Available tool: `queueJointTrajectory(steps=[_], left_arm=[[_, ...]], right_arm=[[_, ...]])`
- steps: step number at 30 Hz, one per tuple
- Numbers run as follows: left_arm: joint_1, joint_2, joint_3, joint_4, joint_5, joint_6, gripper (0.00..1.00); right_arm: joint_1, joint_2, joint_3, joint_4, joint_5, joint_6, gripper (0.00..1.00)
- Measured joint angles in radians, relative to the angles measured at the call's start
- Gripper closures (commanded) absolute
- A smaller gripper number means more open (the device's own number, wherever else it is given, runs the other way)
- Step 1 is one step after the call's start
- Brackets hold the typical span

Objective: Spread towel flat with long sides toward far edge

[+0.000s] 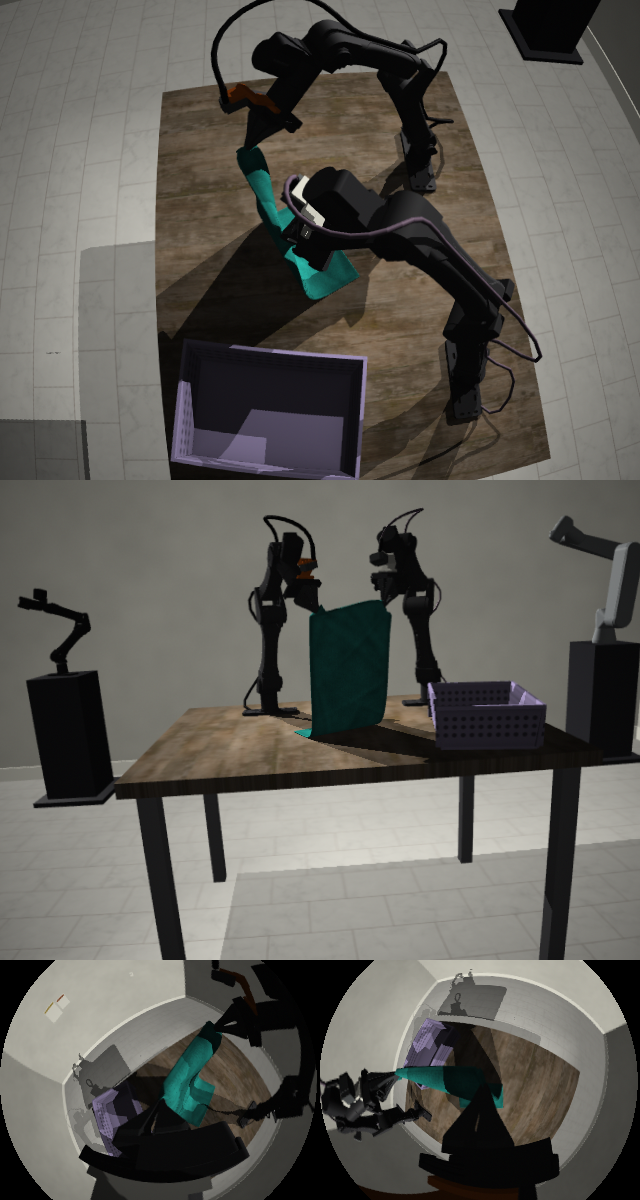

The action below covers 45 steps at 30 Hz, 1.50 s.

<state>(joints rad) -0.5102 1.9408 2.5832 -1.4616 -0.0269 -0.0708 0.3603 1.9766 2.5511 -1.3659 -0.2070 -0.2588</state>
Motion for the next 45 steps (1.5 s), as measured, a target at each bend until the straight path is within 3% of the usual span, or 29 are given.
queueJointTrajectory(steps=[16, 25, 35, 45], left_arm=[[0.023, -0.175, -0.261, 0.397, 0.010, 0.048, 1.00], [0.037, -0.145, -0.191, 0.524, 0.019, 0.065, 1.00], [0.040, -0.096, -0.103, 0.527, 0.022, 0.069, 1.00], [0.040, -0.095, -0.093, 0.527, 0.024, 0.069, 1.00]], right_arm=[[0.022, -0.263, -0.288, 0.325, 0.072, 0.163, 1.00], [0.045, -0.241, -0.198, 0.362, 0.145, 0.224, 1.00], [0.053, -0.198, -0.082, 0.331, 0.187, 0.252, 1.00], [0.053, -0.193, -0.061, 0.308, 0.193, 0.256, 1.00]])
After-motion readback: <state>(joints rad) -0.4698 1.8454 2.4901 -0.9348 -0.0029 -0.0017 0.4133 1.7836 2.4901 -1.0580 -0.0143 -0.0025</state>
